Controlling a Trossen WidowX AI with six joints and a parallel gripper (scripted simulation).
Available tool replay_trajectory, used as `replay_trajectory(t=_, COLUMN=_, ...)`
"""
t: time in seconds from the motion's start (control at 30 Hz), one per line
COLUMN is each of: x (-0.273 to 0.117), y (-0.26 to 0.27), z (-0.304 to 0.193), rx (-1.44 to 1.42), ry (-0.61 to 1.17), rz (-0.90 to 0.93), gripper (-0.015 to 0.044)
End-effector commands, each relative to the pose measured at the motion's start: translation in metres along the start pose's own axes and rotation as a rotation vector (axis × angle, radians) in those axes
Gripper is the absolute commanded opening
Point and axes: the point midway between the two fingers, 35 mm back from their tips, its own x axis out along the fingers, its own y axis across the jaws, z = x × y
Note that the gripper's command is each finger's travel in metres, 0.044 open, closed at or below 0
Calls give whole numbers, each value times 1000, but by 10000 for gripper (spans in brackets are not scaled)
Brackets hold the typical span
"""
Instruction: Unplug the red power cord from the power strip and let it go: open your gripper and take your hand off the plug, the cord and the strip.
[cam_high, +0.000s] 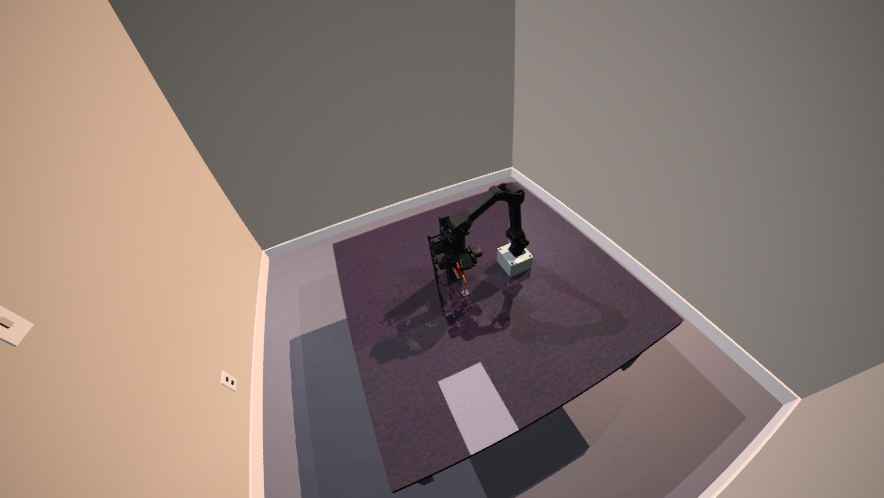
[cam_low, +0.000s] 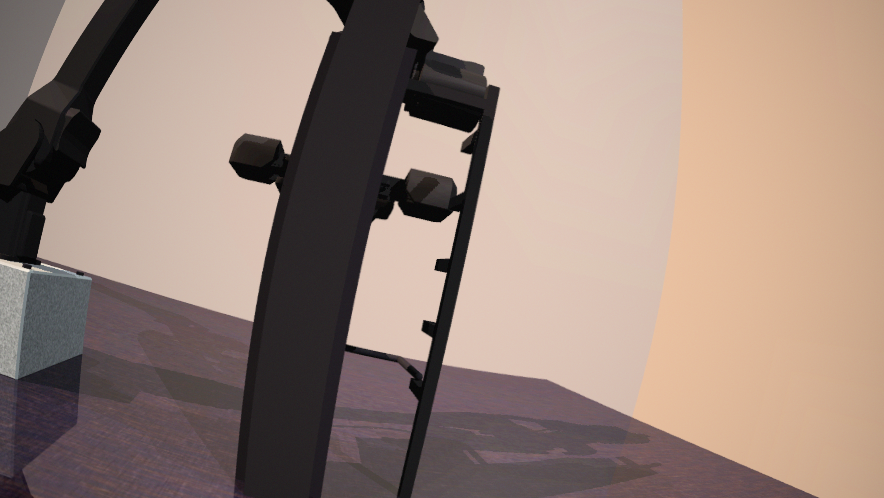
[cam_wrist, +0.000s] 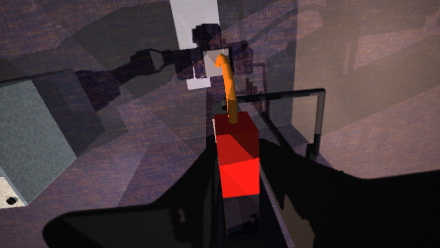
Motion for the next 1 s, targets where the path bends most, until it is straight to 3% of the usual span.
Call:
replay_trajectory(t=0.0, x=-4, y=0, z=33, rx=-37, ry=-70, rz=-2, gripper=0)
replay_trajectory(t=0.4, x=-6, y=4, z=52, rx=-38, ry=-72, rz=0, gripper=0)
replay_trajectory(t=0.6, x=-3, y=6, z=42, rx=-34, ry=-66, rz=10, gripper=157)
replay_trajectory(t=0.97, x=-11, y=6, z=42, rx=-38, ry=-71, rz=4, gripper=160)
